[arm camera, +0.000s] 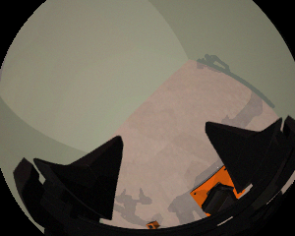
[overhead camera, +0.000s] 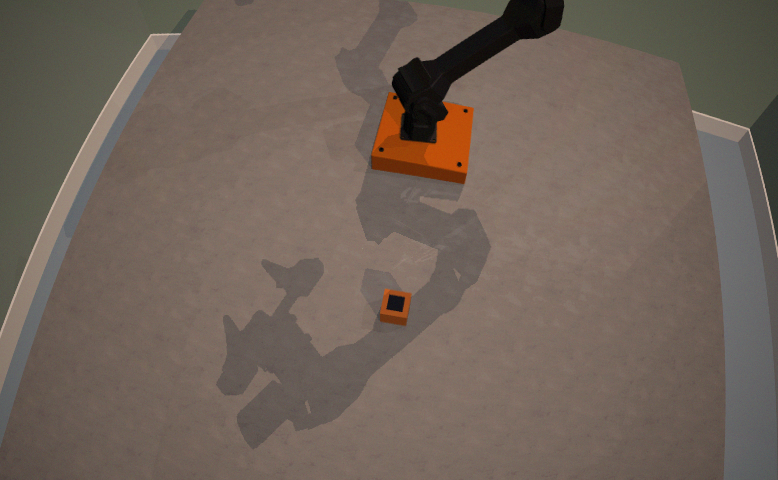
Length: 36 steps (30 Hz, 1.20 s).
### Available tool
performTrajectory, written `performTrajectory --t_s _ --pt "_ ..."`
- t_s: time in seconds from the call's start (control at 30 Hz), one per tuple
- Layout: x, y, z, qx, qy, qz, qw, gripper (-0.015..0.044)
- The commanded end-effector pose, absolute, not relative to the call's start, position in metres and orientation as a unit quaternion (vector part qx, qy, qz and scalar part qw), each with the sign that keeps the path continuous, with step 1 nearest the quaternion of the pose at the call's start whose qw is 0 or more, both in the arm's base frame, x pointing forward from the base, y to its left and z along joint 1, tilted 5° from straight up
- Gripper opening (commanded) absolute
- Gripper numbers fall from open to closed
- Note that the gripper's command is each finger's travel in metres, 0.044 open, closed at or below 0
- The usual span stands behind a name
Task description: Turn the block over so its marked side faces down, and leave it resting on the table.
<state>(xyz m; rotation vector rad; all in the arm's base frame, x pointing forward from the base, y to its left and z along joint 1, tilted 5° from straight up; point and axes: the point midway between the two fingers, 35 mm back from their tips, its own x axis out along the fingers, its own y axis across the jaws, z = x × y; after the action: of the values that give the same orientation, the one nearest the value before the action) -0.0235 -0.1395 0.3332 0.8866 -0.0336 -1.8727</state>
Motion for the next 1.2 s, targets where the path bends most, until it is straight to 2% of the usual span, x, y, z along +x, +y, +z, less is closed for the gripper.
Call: performTrajectory --t_s 0.0,0.13,0.37,0.5,0.6,0.93,1.1,1.17 --pt "-0.022 -0.14 0.333 0.368 -0.011 -0.777 0.511 0.0426" --pt "0.003 -0.159 0.326 0.369 0.053 -0.749 0.548 0.044" --pt "0.105 -0.196 0.29 0.342 0.264 -0.619 0.656 0.044" --pt "0.167 -0.193 0.262 0.316 0.365 -0.53 0.698 0.044" --pt "0.194 -0.187 0.248 0.297 0.412 -0.485 0.712 0.044" --pt "0.308 -0.099 0.155 0.149 0.634 -0.195 0.733 0.044" --pt "0.337 -0.032 0.102 0.068 0.708 -0.043 0.702 0.044" --pt "0.339 -0.022 0.094 0.057 0.716 -0.022 0.696 0.044"
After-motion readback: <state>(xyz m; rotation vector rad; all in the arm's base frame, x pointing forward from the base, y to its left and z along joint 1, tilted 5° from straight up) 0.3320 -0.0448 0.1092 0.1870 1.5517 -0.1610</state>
